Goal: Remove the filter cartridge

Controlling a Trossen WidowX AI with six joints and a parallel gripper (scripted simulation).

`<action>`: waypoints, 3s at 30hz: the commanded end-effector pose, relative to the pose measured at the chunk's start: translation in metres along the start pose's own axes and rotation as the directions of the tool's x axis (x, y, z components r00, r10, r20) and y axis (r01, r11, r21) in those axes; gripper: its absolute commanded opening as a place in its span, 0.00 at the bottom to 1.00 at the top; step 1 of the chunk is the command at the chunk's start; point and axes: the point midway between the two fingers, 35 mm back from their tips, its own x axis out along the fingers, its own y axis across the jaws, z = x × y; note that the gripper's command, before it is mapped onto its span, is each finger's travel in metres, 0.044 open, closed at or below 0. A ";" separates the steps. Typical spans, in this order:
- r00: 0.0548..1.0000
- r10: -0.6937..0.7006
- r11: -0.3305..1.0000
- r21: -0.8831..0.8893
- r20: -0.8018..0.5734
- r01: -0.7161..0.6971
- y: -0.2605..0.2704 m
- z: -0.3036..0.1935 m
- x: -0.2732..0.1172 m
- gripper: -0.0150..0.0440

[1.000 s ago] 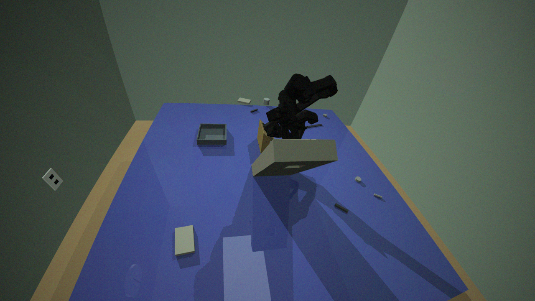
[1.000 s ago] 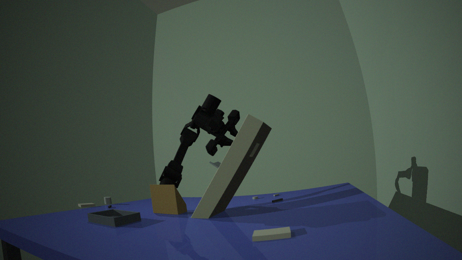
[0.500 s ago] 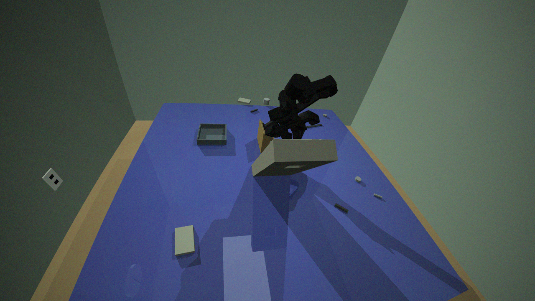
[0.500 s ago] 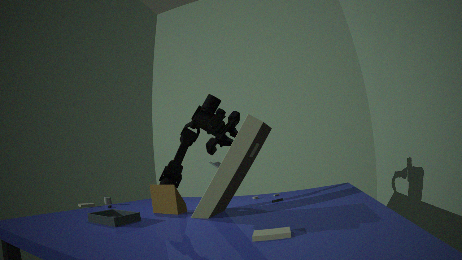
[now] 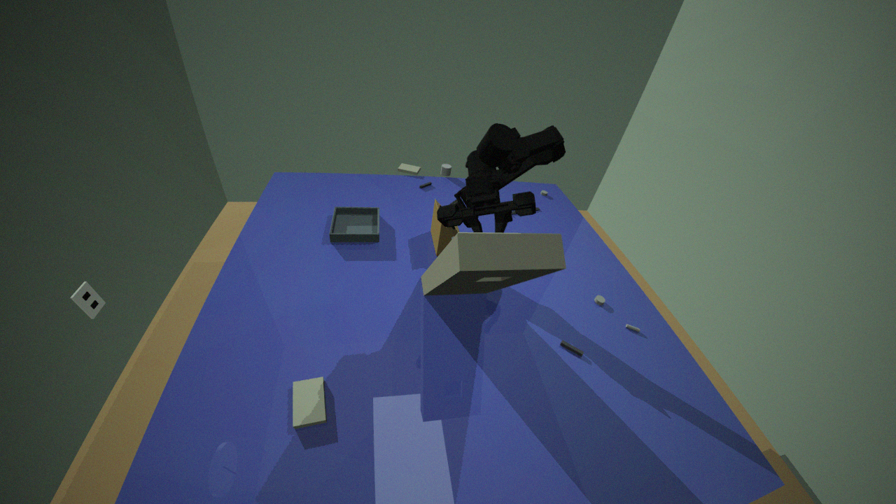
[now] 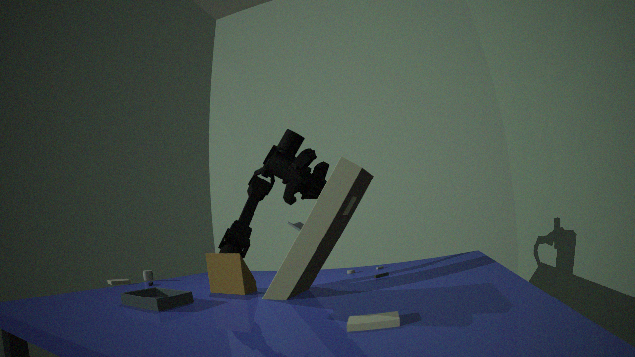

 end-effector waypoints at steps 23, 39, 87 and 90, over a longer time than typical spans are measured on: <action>1.000 -0.010 0.608 -0.794 -0.008 0.000 0.000 -0.002 0.006 0.25; 1.000 -0.026 0.521 -0.854 -0.014 0.002 -0.004 0.001 -0.021 0.25; 1.000 -0.021 0.572 -0.820 -0.012 0.002 -0.036 -0.062 -0.064 0.45; 1.000 -0.021 0.572 -0.820 -0.012 0.002 -0.036 -0.062 -0.064 0.45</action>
